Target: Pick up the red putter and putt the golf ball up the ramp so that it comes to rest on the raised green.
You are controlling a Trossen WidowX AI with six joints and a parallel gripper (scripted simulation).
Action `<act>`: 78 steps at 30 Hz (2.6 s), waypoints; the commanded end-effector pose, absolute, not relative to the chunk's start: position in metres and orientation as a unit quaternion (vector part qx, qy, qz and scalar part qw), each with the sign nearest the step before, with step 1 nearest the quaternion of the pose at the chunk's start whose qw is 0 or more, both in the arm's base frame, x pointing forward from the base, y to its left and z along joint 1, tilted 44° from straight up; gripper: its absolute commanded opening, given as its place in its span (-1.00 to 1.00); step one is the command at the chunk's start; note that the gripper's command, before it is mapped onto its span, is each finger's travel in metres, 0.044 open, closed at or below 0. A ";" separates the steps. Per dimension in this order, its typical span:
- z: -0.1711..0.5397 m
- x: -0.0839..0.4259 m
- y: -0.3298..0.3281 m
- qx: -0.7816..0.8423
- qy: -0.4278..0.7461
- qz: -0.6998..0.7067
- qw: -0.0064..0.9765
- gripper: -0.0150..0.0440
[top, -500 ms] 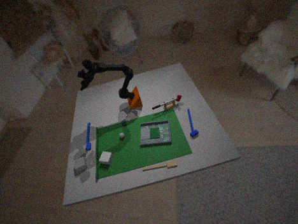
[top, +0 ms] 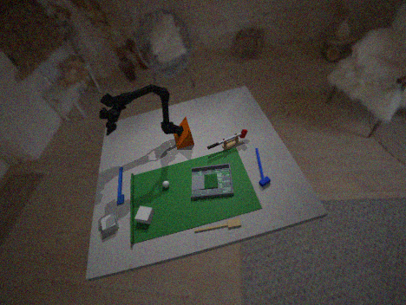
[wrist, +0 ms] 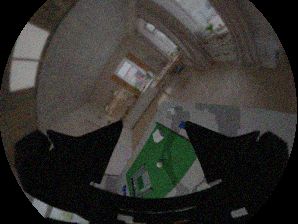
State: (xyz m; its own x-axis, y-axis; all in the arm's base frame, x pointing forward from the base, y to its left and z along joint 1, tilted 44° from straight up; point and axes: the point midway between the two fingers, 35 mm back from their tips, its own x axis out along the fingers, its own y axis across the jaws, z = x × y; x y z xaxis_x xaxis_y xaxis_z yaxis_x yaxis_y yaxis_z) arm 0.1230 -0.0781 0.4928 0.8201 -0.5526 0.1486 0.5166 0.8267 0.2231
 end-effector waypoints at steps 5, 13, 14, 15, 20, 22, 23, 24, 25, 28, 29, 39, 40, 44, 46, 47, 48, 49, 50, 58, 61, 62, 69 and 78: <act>0.435 0.178 -0.155 0.152 0.020 -0.225 0.962 1.00; 0.354 0.261 -0.168 0.172 0.173 -0.157 0.957 1.00; 0.342 0.272 -0.166 0.165 0.196 -0.146 0.956 1.00; 0.330 0.282 -0.162 0.158 0.218 -0.134 0.954 1.00; 0.265 0.329 -0.130 0.102 0.335 -0.067 0.934 1.00; 0.239 0.343 -0.113 0.073 0.378 -0.038 0.922 1.00; 0.226 0.349 -0.104 0.057 0.399 -0.023 0.915 1.00; 0.214 0.354 -0.094 0.040 0.420 -0.008 0.907 1.00; 0.201 0.358 -0.084 0.022 0.440 0.008 0.898 1.00; 0.163 0.367 -0.052 -0.037 0.495 0.057 0.866 1.00; 0.151 0.368 -0.040 -0.058 0.513 0.073 0.853 1.00; 0.033 0.340 0.070 -0.311 0.634 0.248 0.663 1.00; 0.022 0.333 0.079 -0.340 0.639 0.265 0.637 1.00; -0.021 0.299 0.114 -0.459 0.647 0.331 0.511 1.00; -0.041 0.281 0.129 -0.518 0.640 0.362 0.438 1.00; -0.051 0.272 0.135 -0.546 0.634 0.374 0.399 1.00; -0.058 0.265 0.139 -0.568 0.629 0.383 0.369 1.00; -0.062 0.261 0.142 -0.581 0.625 0.387 0.350 1.00; -0.064 0.260 0.143 -0.585 0.624 0.389 0.344 1.00; -0.066 0.261 0.143 -0.585 0.624 0.389 0.344 1.00; -0.073 0.261 0.136 -0.585 0.624 0.389 0.344 1.00; -0.076 0.261 0.133 -0.585 0.624 0.389 0.344 1.00; -0.083 0.260 0.127 -0.585 0.624 0.388 0.344 1.00; -0.099 0.259 0.112 -0.585 0.624 0.388 0.343 1.00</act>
